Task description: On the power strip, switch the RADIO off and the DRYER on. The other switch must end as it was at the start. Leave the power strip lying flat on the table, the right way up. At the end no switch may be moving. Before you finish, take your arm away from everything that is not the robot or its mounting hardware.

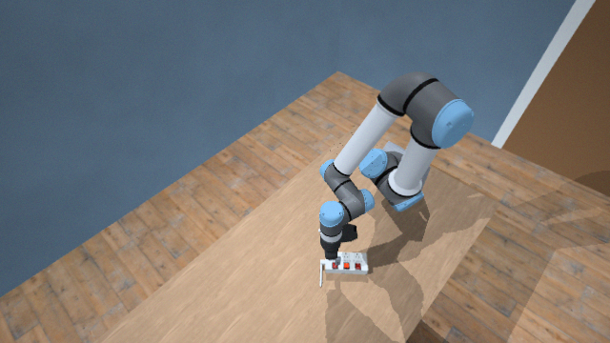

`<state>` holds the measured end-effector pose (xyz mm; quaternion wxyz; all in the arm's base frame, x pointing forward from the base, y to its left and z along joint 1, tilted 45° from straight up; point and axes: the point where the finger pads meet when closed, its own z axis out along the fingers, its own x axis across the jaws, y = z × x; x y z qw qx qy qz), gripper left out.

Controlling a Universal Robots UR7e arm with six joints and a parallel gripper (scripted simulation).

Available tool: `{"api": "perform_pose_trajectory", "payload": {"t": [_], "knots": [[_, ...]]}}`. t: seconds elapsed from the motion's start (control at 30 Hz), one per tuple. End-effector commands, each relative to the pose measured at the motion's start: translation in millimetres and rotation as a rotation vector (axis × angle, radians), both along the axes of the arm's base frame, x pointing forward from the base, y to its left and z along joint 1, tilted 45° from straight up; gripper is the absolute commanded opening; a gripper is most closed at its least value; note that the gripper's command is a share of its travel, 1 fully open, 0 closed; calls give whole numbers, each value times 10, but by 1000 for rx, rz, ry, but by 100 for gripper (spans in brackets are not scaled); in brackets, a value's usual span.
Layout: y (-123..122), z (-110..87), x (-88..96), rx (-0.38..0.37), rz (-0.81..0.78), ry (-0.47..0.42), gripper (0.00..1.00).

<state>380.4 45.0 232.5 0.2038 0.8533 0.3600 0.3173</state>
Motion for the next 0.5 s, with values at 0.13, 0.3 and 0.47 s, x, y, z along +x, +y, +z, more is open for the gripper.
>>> {"api": "perform_pose_trajectory", "payload": {"t": [0.13, 0.3, 0.47], "knots": [[-24, 10, 38, 74, -80, -17, 100], [-31, 12, 47, 91, -98, -21, 100], [-32, 13, 48, 94, -101, -21, 100]]}}
